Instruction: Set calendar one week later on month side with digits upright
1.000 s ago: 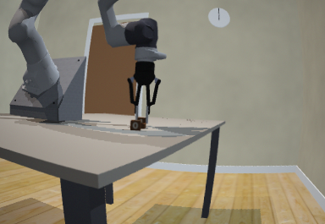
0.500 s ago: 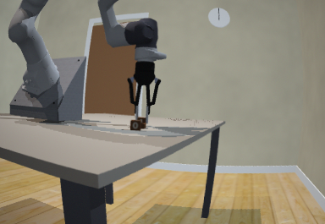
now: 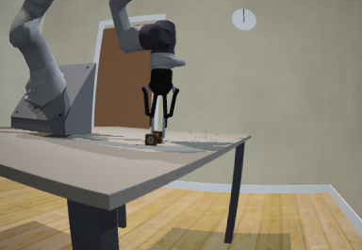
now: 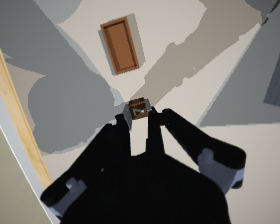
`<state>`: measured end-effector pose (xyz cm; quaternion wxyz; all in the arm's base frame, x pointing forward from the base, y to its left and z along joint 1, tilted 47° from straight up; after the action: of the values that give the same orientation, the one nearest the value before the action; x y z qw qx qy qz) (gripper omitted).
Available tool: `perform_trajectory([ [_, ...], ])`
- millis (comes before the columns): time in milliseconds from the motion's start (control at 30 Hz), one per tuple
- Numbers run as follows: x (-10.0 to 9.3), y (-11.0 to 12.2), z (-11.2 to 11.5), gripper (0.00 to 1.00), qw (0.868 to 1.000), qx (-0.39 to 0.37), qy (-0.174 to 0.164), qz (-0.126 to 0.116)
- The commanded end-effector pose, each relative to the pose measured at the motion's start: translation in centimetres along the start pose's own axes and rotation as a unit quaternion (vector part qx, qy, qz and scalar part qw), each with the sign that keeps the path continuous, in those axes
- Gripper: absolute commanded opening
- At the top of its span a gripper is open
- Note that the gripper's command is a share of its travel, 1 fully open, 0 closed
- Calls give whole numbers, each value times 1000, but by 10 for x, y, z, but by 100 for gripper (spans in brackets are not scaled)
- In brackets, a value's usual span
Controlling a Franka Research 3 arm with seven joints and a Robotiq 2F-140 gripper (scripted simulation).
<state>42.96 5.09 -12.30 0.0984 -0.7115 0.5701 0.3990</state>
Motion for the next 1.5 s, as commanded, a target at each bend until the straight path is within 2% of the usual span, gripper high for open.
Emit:
perform_trajectory([
  [0, 0, -1, 0, 17, 1000, 3, 0, -1],
  [1367, 0, -1, 0, 17, 1000, 3, 0, -1],
  [1467, 0, -1, 0, 20, 1000, 3, 0, -1],
])
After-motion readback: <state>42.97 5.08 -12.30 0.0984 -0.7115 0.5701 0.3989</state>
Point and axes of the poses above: the point where the finger pads meet when closed, its own x axis out along the fingers, its own y axis across the jaws, z = x × y, the point moved 6 cm from there along -x, back along the fingers, and after that the axes turned 12 degrees about -x, right-handed, at the moved point
